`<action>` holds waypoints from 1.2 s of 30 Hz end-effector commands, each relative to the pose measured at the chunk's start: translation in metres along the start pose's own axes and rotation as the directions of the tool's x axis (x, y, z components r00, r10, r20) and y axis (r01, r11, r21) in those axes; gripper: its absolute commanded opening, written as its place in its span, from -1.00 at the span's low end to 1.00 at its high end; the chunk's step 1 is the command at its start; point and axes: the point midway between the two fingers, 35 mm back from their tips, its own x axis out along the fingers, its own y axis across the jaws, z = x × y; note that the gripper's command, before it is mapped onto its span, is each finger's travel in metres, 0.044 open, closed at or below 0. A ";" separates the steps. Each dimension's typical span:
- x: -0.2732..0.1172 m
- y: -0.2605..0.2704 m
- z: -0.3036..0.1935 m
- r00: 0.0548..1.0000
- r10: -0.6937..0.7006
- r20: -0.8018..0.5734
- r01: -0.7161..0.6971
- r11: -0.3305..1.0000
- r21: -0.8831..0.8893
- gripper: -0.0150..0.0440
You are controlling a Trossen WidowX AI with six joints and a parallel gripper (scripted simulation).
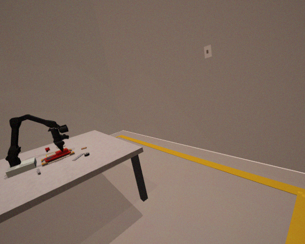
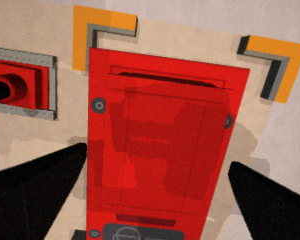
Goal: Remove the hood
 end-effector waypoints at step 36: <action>0.016 0.000 0.000 1.000 0.000 0.001 0.000 1.000 0.000 0.73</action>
